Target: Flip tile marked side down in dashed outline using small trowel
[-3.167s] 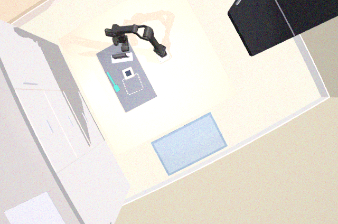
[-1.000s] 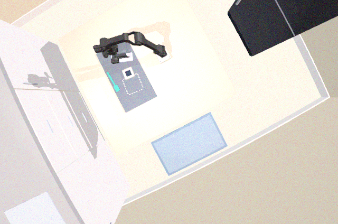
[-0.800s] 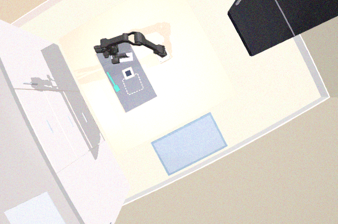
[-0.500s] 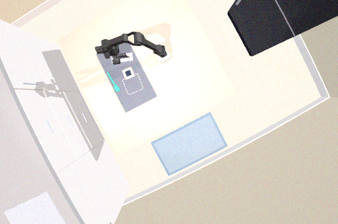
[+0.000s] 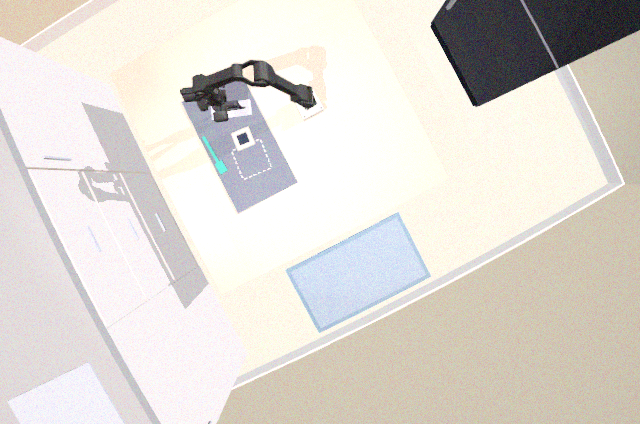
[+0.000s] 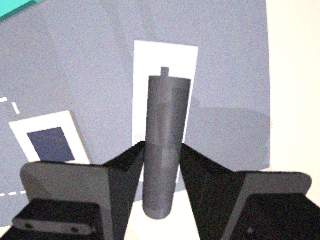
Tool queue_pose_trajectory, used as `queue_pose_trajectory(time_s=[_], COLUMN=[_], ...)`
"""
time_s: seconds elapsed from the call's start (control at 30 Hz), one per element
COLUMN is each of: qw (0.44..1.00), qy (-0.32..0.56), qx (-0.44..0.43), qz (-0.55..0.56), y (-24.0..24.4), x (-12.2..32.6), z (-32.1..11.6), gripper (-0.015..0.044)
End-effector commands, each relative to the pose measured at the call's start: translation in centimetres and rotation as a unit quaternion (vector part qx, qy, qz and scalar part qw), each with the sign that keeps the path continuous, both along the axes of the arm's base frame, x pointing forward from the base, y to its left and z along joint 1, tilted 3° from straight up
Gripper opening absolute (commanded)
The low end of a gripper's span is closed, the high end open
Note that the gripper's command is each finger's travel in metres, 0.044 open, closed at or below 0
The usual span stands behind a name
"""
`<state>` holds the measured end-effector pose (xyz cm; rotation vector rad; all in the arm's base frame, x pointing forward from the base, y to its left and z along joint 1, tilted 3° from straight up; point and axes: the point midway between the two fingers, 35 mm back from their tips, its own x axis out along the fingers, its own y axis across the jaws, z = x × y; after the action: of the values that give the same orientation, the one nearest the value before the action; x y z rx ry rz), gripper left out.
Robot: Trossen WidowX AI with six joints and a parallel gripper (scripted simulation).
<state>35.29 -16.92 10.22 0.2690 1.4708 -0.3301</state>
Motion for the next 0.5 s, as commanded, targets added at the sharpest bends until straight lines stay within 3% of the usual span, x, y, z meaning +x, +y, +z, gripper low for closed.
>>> queue_pose_trajectory(time_s=[0.0, 0.47], qw=[1.0, 1.0], qy=[0.002, 0.0], qx=[-0.002, 0.0], qz=[-0.001, -0.024], y=[-0.07, -0.07], x=[-0.07, -0.07], z=[-0.07, -0.07], gripper=[0.013, 0.013])
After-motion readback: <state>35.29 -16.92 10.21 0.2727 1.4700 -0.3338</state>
